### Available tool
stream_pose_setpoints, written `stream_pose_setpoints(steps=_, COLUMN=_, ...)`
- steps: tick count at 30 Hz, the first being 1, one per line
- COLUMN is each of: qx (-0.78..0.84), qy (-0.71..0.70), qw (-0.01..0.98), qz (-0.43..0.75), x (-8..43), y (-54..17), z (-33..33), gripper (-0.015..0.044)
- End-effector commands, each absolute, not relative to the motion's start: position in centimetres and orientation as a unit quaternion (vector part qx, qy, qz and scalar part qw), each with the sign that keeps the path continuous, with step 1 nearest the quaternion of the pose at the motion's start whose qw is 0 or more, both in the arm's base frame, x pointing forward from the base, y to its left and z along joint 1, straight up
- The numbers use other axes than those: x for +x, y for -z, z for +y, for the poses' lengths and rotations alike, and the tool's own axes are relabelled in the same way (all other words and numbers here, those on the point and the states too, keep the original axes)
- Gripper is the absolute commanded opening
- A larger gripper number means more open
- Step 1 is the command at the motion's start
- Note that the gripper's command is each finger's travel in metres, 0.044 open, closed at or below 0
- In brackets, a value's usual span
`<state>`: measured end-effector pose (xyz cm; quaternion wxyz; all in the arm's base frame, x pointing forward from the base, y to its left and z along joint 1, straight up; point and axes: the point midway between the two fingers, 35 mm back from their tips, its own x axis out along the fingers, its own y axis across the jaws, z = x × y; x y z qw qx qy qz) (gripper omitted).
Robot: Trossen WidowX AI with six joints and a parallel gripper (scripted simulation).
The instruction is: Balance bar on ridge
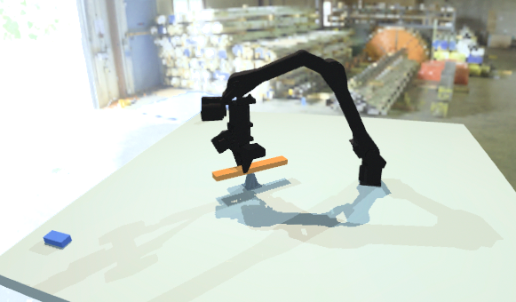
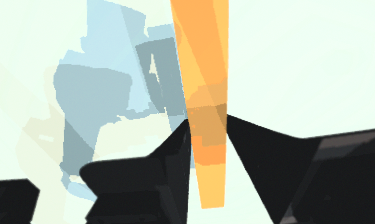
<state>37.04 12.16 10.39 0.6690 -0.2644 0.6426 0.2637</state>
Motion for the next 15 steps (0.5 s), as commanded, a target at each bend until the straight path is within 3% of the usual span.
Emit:
stream_pose_setpoints(steps=1, qx=-0.264, qy=-0.262, qw=0.67, qz=0.643, x=37.1, y=-10.24, z=12.16, gripper=0.0)
stream_pose_setpoints(steps=15, qx=-0.264, qy=-0.262, qw=0.67, qz=0.643, x=37.11, y=-10.34, z=12.17, gripper=0.0)
